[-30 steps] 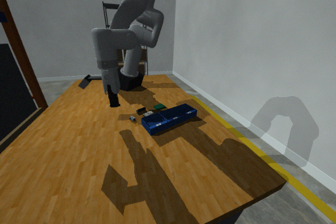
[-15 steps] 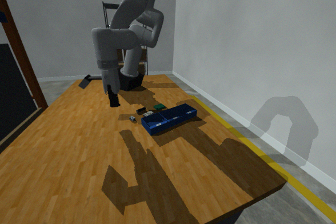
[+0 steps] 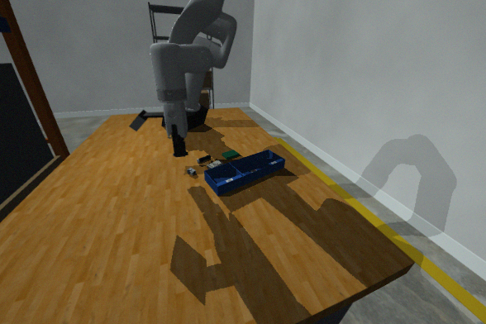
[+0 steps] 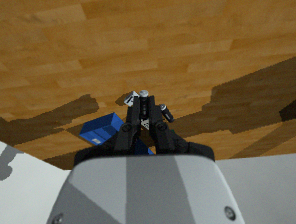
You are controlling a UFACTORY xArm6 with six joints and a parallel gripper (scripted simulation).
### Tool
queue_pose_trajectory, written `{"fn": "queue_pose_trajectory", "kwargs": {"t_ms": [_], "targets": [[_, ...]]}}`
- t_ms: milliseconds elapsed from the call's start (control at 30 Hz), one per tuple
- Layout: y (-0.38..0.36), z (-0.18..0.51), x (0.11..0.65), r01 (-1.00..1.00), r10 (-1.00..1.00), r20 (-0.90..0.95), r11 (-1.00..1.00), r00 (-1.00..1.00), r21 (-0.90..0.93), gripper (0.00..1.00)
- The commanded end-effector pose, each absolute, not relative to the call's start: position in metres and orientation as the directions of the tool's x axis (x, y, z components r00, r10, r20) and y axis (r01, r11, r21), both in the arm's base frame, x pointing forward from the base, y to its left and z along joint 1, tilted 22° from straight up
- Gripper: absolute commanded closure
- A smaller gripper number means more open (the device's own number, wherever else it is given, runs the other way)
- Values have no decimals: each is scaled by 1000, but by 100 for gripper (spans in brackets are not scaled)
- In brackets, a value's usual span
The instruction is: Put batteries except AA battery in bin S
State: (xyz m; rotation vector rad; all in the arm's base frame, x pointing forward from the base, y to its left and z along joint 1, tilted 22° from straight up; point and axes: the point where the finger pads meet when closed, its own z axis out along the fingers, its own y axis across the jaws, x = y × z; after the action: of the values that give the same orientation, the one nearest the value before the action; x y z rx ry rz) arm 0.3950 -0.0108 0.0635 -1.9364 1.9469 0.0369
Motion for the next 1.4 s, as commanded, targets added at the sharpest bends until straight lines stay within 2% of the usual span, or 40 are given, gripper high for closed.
{"fn": "queue_pose_trajectory", "kwargs": {"t_ms": [0,567,700,800,1100,1367], "targets": [[21,76,403,-967,-958,-286,45,30,-252,100],[103,106,421,-967,-958,-286,45,30,-252,100],[103,106,421,-967,-958,-286,45,30,-252,100],[119,112,424,-951,-954,-246,-98,174,-292,100],[169,131,435,-881,-901,-168,-326,399,-343,100],[183,136,439,-879,-900,-167,-330,403,-344,100]]}}
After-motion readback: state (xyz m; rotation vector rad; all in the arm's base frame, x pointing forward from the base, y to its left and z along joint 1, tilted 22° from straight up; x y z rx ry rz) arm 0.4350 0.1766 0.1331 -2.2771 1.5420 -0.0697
